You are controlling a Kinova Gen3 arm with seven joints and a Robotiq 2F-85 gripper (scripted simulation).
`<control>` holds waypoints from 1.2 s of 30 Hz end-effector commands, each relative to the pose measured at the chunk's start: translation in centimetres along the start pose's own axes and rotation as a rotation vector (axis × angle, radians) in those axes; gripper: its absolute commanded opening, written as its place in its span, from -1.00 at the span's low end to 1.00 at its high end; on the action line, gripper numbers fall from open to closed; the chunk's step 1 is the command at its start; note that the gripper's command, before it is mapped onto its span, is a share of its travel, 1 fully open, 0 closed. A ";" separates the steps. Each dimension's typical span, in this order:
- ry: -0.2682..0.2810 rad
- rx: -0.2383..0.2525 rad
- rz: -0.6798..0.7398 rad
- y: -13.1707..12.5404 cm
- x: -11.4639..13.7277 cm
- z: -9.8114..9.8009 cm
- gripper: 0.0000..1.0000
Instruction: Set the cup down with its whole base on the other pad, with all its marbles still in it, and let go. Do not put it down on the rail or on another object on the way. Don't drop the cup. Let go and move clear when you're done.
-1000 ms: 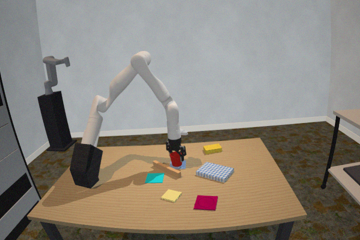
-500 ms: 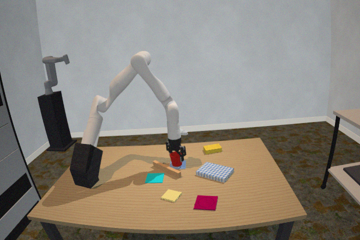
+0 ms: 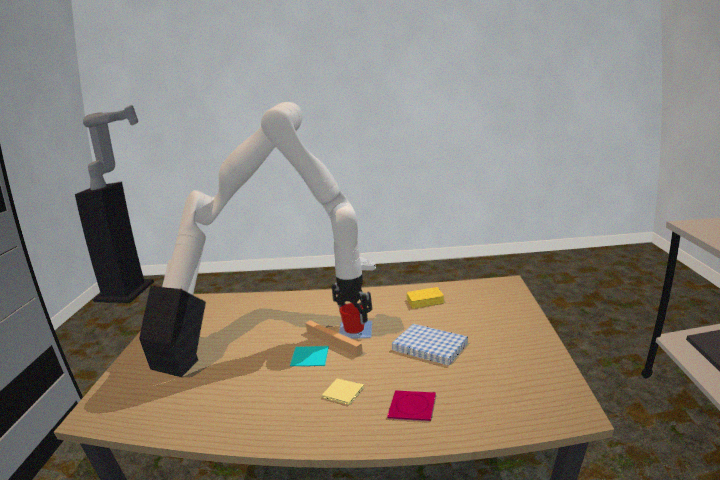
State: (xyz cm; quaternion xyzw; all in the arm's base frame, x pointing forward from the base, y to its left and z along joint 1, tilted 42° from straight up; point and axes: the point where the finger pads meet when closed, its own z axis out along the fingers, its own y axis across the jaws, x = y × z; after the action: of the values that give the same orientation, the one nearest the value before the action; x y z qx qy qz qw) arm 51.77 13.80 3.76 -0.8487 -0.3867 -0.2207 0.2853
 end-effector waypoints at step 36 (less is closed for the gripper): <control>0.003 -0.006 0.006 0.4 0.0 0.1 0.65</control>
State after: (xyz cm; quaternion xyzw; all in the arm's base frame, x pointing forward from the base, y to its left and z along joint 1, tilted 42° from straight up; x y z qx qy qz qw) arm 51.77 13.79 3.76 -0.8488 -0.3867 -0.2207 0.2852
